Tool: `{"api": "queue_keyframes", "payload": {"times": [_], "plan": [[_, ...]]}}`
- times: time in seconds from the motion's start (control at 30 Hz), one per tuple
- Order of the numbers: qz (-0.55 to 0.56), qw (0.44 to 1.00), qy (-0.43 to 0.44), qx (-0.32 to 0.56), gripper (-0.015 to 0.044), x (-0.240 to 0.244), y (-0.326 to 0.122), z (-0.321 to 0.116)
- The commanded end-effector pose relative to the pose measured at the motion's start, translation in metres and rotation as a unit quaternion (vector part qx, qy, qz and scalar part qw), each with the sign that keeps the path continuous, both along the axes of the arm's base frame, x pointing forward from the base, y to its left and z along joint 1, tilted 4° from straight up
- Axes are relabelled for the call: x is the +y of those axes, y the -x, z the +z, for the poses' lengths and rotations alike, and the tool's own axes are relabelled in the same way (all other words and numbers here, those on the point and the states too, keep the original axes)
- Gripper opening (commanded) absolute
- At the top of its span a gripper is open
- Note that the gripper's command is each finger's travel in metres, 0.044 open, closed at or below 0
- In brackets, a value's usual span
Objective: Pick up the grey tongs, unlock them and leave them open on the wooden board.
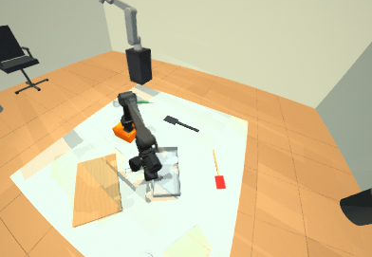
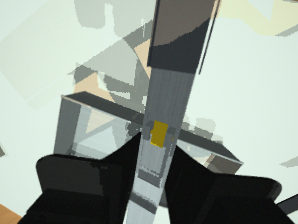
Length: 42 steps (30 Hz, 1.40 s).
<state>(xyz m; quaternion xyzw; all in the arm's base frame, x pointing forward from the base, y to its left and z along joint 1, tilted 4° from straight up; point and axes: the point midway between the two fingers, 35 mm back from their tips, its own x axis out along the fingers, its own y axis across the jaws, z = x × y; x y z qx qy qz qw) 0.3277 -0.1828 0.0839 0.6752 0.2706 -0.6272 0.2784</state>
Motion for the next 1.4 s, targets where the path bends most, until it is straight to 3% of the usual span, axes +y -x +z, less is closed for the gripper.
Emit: {"api": "queue_keyframes", "payload": {"times": [0.0, 0.7, 1.0, 1.37], "plan": [[0.050, 0.999, 0.002, -0.001, -0.0150, -0.017, 0.007, 0.000], [0.286, 0.958, 0.017, -0.004, -0.0150, -0.095, 0.057, -0.001], [0.304, 0.953, 0.018, -0.004, -0.0150, -0.101, 0.062, -0.002], [0.413, 0.910, 0.027, -0.004, -0.0150, -0.135, 0.096, -0.004]]}}
